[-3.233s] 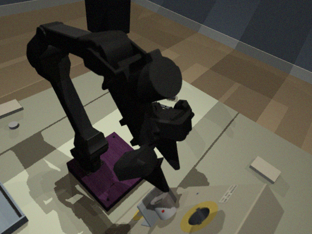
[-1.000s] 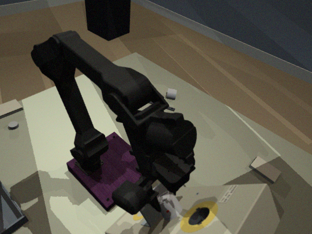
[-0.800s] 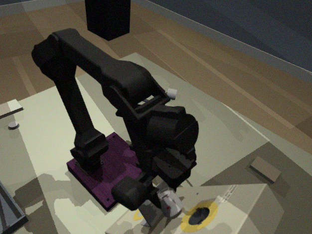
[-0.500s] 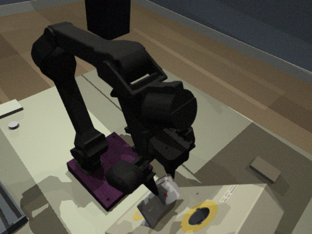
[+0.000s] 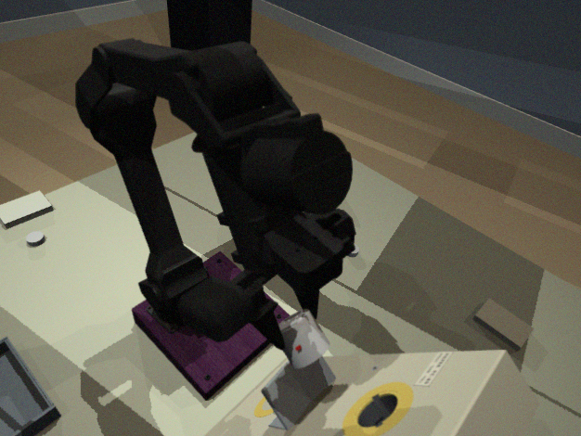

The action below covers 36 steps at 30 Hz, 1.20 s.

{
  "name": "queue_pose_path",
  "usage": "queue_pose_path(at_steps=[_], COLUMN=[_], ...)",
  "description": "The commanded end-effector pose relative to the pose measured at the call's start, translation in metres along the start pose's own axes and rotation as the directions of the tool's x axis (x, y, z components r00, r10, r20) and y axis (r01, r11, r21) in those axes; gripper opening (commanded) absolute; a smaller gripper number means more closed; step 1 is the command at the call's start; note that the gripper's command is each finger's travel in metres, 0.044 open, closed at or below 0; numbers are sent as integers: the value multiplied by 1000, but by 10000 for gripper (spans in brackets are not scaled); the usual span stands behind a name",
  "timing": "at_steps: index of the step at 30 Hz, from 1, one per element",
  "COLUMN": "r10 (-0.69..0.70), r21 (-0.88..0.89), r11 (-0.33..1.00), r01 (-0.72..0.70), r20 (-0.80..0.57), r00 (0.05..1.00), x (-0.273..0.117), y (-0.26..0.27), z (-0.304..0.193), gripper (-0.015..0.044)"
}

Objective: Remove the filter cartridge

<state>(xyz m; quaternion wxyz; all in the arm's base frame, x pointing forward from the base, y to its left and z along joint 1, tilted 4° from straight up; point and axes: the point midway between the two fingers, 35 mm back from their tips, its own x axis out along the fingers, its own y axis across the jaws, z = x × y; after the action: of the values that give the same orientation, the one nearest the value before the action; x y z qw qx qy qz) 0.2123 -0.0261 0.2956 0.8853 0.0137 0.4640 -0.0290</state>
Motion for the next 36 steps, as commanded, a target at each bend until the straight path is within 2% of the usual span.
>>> queue_pose_path(at_steps=[1,25,27,36], r10=[2,-3,-12,-122], r21=[-3,-5,12,202], r11=[1000,1000,1000,972], r01=[-2,3,12,124], r20=[-2,9,-5,-23], r00=[1000,1000,1000,992], x=[1,10,10,6], y=[-9,-74,-68,-107], z=[2,0,-1,-14], gripper=[0,0,0,0])
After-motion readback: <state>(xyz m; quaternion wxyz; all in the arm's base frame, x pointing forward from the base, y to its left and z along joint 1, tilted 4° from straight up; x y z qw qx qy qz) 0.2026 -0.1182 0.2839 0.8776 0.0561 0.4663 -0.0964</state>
